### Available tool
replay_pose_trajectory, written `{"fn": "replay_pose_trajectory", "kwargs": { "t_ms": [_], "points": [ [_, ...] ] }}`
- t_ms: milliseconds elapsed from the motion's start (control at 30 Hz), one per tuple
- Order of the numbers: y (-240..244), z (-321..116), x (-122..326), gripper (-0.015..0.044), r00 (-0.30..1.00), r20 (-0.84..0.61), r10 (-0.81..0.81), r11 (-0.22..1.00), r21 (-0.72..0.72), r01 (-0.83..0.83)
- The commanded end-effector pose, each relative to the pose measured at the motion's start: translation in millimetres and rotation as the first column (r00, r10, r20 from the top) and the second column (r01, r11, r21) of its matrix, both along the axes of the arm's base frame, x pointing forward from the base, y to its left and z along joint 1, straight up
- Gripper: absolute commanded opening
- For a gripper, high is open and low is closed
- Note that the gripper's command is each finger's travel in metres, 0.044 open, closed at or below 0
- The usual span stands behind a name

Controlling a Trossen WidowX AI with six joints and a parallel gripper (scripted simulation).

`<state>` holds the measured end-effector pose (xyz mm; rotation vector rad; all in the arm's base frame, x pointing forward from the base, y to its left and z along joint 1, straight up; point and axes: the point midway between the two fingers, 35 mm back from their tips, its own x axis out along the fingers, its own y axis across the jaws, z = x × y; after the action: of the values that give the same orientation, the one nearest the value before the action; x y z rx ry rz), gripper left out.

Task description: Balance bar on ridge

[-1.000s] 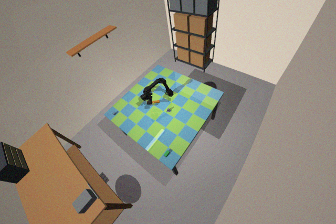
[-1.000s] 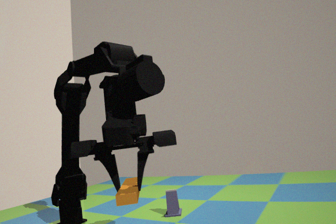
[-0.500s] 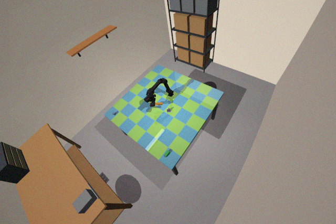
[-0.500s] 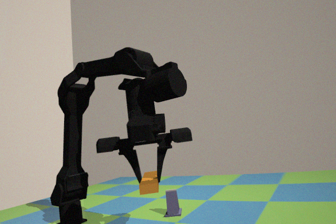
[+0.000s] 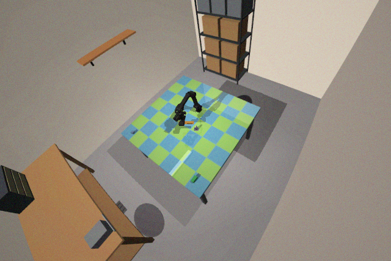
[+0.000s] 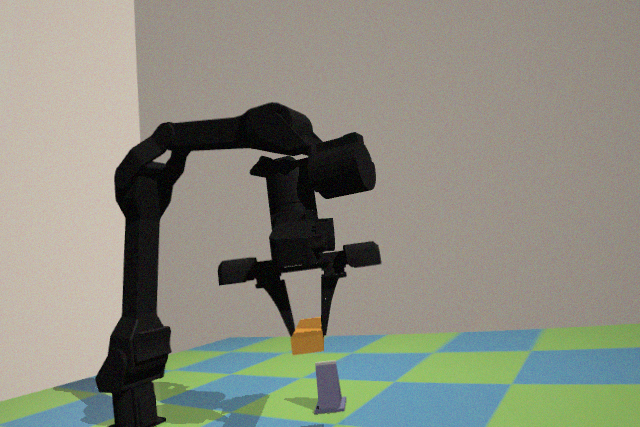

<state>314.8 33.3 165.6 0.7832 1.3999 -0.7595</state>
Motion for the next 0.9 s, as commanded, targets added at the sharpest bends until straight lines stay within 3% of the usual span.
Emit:
{"fn": "replay_pose_trajectory", "kwargs": {
  "t_ms": [0, 867],
  "points": [
    [15, -2, -6, 0.0, 1.0, -0.006, -0.016, 1.0, 0.005, 0.016],
    [92, -3, -48, 0.0, 0.995, -0.011, -0.094, 0.995, 0.013, 0.095]
  ]
}}
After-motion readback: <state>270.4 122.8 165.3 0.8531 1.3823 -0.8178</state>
